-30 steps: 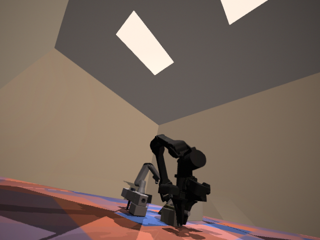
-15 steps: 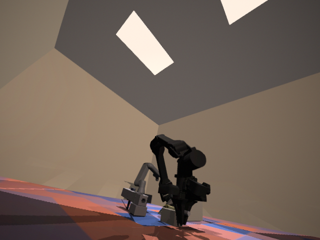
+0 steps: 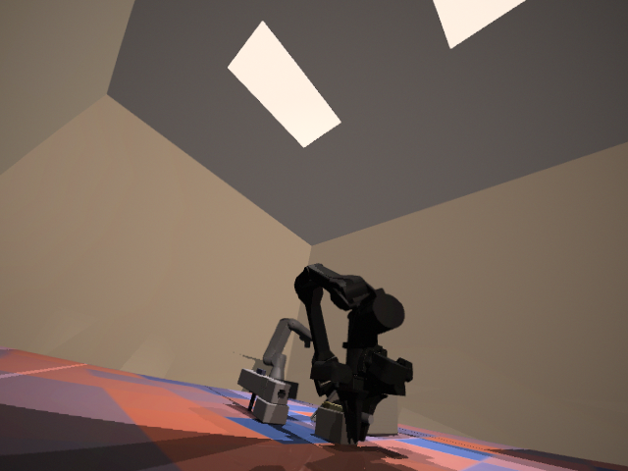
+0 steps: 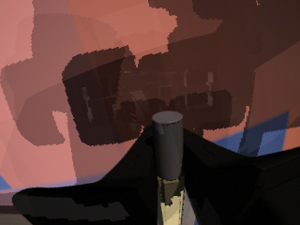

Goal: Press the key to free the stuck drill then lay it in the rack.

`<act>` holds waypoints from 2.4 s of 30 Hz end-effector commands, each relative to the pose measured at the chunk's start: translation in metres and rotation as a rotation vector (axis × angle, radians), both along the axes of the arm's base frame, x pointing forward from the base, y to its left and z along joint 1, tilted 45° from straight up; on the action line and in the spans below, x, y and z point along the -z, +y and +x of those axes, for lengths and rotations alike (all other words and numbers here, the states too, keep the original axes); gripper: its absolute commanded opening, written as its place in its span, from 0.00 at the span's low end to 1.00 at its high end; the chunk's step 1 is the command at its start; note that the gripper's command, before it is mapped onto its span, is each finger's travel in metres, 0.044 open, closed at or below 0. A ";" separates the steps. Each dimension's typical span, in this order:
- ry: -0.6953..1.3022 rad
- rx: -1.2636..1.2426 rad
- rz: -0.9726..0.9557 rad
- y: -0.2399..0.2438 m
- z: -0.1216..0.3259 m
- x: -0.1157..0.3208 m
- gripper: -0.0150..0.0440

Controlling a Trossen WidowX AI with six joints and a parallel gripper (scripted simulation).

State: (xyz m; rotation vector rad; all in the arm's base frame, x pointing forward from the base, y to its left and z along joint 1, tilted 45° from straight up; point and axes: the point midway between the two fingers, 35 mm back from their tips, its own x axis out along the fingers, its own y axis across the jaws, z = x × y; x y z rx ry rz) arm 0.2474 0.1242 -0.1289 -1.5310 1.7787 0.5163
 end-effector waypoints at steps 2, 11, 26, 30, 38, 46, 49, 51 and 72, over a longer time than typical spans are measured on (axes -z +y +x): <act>0.008 0.006 -0.019 -0.008 -0.001 0.000 0.25; 0.008 0.006 -0.019 -0.008 -0.001 0.000 0.25; 0.000 0.000 0.000 0.000 0.000 0.000 0.61; 0.000 0.000 0.000 0.000 0.000 0.000 0.79; 0.002 0.001 -0.004 0.003 0.000 -0.004 1.00; 0.009 0.006 -0.017 0.024 0.001 -0.027 1.00; 0.009 0.006 -0.016 0.031 0.001 -0.034 1.00; 0.009 0.006 -0.016 0.036 0.002 -0.039 1.00; -0.089 -0.432 0.288 0.163 -0.013 -0.072 1.00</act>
